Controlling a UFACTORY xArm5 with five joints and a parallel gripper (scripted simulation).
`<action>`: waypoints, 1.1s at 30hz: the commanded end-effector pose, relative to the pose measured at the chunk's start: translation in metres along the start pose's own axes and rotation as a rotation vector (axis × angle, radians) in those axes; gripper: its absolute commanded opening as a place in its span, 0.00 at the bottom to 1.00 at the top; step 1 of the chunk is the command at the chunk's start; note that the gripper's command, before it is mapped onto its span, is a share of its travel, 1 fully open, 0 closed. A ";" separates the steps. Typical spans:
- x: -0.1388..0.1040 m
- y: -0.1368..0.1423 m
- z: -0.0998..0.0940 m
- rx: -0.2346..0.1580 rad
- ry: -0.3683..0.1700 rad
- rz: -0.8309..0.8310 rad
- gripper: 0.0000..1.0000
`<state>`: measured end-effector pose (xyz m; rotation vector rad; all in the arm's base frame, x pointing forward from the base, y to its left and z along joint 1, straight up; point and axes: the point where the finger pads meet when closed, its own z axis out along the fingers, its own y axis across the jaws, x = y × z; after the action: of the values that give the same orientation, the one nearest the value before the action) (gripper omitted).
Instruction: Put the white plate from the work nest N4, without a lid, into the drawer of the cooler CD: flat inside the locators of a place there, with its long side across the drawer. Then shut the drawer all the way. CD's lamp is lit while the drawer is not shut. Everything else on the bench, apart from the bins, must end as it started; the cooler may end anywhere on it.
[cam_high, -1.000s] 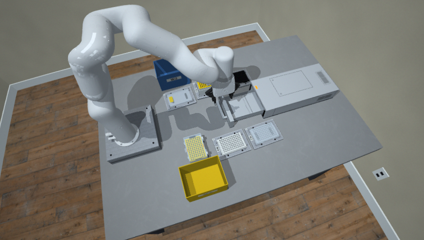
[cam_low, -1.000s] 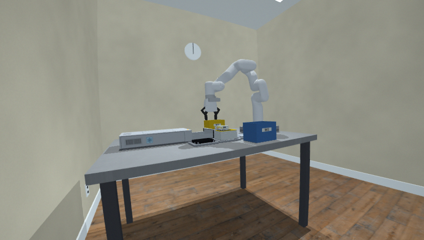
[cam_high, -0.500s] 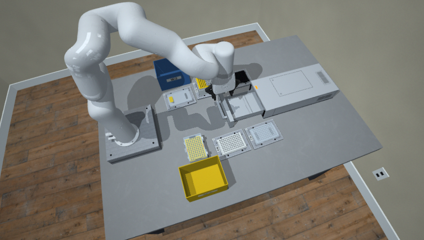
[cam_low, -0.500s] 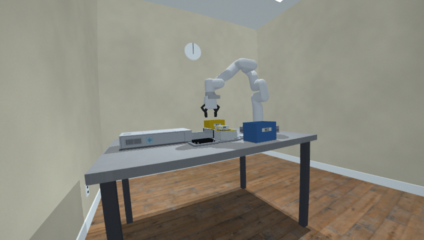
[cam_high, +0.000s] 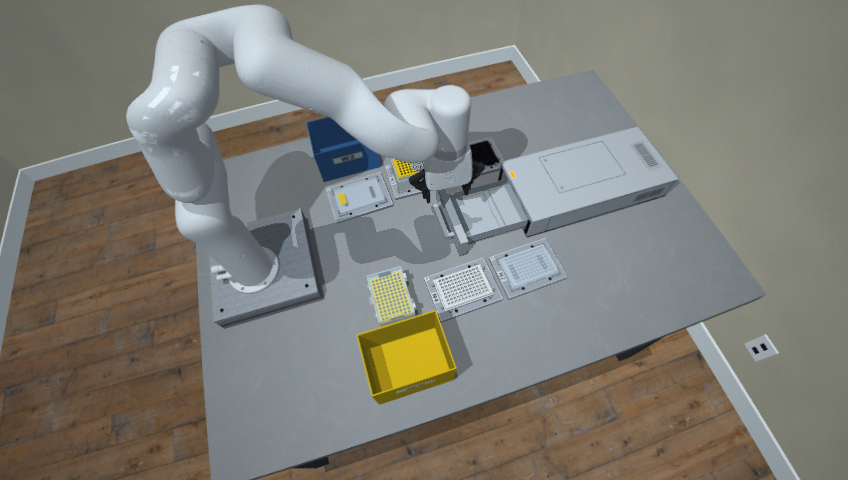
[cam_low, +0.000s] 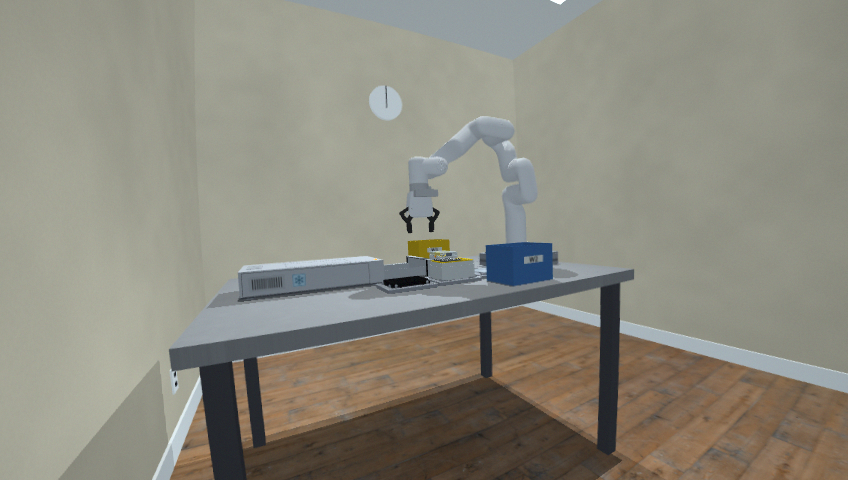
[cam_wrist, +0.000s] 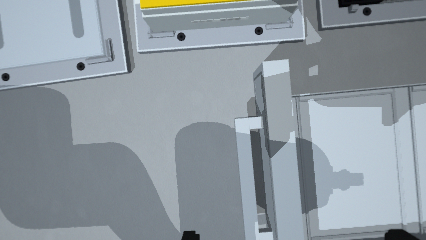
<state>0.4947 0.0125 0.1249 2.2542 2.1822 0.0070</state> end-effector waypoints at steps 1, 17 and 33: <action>-0.024 0.001 0.001 -0.004 -0.004 0.157 1.00; -0.093 0.001 0.007 -0.006 -0.004 0.623 1.00; -0.163 0.002 0.013 -0.007 -0.003 1.090 1.00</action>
<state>0.4900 -0.1288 0.1124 2.9993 0.9186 0.0118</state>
